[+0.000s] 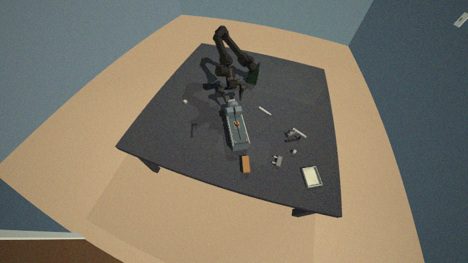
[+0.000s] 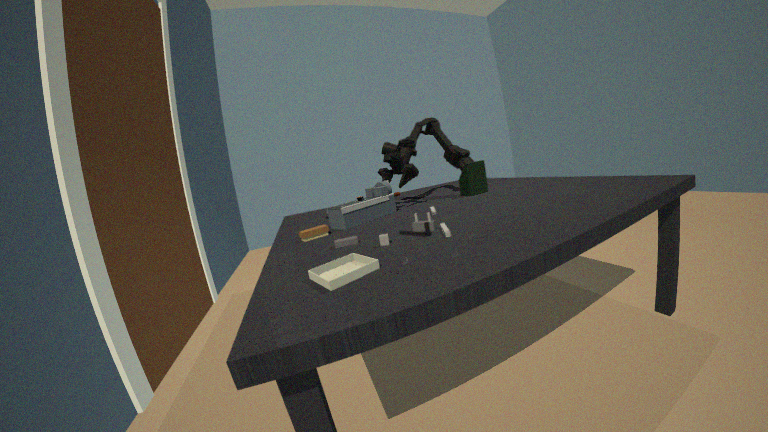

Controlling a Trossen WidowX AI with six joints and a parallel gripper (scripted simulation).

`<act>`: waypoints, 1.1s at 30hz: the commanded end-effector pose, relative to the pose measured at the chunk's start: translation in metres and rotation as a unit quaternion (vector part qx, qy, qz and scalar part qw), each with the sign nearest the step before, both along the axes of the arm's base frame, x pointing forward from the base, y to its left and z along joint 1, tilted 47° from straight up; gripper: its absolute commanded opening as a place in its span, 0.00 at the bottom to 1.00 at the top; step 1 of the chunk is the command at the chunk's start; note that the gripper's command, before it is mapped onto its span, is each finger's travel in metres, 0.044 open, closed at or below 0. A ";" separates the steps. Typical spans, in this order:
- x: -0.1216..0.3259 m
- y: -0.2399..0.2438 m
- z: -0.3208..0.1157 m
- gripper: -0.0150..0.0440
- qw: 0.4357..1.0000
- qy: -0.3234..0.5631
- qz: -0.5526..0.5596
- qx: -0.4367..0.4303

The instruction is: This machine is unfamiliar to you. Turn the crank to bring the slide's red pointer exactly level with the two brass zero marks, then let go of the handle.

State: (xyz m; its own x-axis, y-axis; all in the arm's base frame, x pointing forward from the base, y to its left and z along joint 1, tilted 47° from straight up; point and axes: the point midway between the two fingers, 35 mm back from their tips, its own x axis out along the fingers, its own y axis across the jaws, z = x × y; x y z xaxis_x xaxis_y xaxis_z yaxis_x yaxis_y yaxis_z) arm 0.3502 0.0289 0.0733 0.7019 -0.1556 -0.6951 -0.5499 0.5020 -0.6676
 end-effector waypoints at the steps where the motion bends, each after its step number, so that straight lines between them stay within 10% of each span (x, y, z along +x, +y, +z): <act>1: 0.001 0.018 0.019 1.00 1.000 -0.009 0.004 0.001; 33: 0.050 0.123 0.046 1.00 0.992 -0.063 -0.106 0.023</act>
State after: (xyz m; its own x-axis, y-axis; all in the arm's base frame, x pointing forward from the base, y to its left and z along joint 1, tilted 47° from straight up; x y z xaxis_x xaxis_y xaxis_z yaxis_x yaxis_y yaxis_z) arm 0.3908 0.1452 0.1269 0.7362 -0.2559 -0.6265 -0.3756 0.6156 -0.6928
